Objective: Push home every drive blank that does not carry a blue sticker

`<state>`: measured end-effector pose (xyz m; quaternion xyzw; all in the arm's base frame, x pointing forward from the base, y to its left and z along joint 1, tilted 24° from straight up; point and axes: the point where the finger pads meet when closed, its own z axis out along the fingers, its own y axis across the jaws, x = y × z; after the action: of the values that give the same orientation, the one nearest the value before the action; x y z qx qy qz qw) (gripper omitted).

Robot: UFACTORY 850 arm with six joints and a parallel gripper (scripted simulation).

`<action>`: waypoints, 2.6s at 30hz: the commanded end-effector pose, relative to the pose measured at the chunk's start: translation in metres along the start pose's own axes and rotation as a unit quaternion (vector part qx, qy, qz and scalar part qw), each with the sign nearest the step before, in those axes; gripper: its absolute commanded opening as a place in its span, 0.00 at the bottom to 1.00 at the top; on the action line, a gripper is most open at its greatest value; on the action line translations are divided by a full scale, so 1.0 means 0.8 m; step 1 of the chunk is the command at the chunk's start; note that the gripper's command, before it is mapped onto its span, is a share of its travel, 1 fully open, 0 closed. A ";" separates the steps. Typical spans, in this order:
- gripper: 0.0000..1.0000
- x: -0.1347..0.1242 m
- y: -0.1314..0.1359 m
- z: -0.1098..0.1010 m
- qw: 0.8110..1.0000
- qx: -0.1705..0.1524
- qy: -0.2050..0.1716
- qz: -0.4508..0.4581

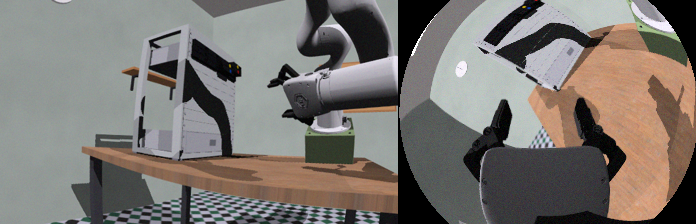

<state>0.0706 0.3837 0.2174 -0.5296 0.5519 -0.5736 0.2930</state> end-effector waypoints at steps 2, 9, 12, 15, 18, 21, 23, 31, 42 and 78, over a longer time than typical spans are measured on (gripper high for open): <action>1.00 0.000 -0.001 0.000 1.000 0.000 0.000 0.000; 1.00 0.000 -0.001 0.000 1.000 0.000 0.000 0.000; 1.00 0.000 -0.001 0.000 1.000 0.000 0.000 0.000; 1.00 0.000 -0.001 0.000 1.000 0.000 0.000 0.000; 1.00 0.000 -0.001 0.000 1.000 0.000 0.000 0.000; 1.00 0.000 -0.001 0.000 1.000 0.000 0.000 0.000; 1.00 0.000 -0.001 0.000 1.000 0.000 0.000 0.000; 1.00 0.000 -0.001 0.000 1.000 0.000 0.000 0.000; 1.00 0.000 -0.001 0.000 1.000 0.000 0.000 0.000; 1.00 -0.006 0.010 0.030 0.999 -0.032 0.011 -0.022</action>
<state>0.0859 0.3799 0.2083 -0.5403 0.5582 -0.5698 0.2679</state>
